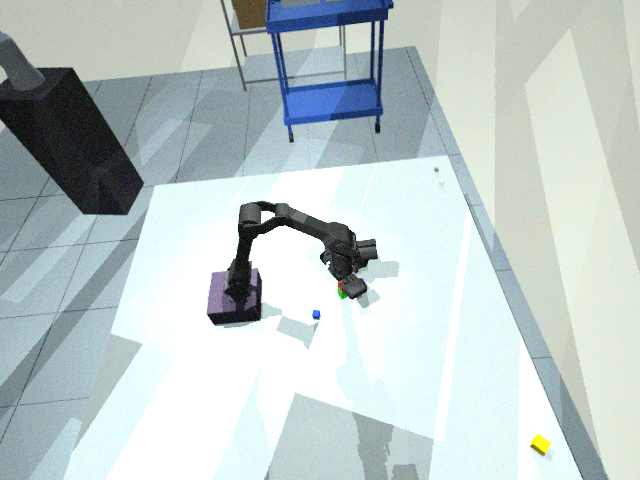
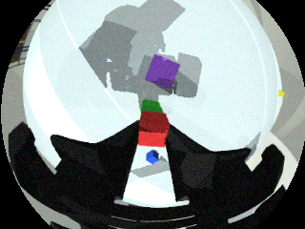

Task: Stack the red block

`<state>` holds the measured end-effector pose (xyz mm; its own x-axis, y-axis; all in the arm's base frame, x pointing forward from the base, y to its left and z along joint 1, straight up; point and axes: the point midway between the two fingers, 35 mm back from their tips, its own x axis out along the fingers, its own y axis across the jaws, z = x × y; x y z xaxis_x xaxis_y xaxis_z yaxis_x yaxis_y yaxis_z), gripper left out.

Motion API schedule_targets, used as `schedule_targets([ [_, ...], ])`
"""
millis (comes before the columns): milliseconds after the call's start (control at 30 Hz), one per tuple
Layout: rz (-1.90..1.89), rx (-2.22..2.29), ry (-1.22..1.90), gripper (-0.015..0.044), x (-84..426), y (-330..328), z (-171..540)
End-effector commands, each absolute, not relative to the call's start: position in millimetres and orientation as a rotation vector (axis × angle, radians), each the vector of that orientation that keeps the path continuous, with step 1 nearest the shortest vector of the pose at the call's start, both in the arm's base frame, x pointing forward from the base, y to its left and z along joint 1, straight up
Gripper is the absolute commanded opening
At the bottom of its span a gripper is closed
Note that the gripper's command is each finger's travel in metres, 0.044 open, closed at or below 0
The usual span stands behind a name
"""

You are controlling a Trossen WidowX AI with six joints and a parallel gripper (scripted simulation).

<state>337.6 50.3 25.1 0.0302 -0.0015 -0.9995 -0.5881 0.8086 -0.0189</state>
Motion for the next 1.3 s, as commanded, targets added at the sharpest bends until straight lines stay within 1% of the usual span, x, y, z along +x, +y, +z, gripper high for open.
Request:
schedule_targets([
  [0, 0.487, -0.501, 1.489, 0.0000, 336.2, 50.2, 23.1],
  [233, 0.487, -0.501, 1.489, 0.0000, 336.1, 50.7, 33.0],
  [800, 0.483, -0.499, 1.491, 0.0440, 336.3, 50.1, 25.6],
  [1267, 0.483, -0.499, 1.491, 0.0440, 336.3, 50.1, 25.6],
])
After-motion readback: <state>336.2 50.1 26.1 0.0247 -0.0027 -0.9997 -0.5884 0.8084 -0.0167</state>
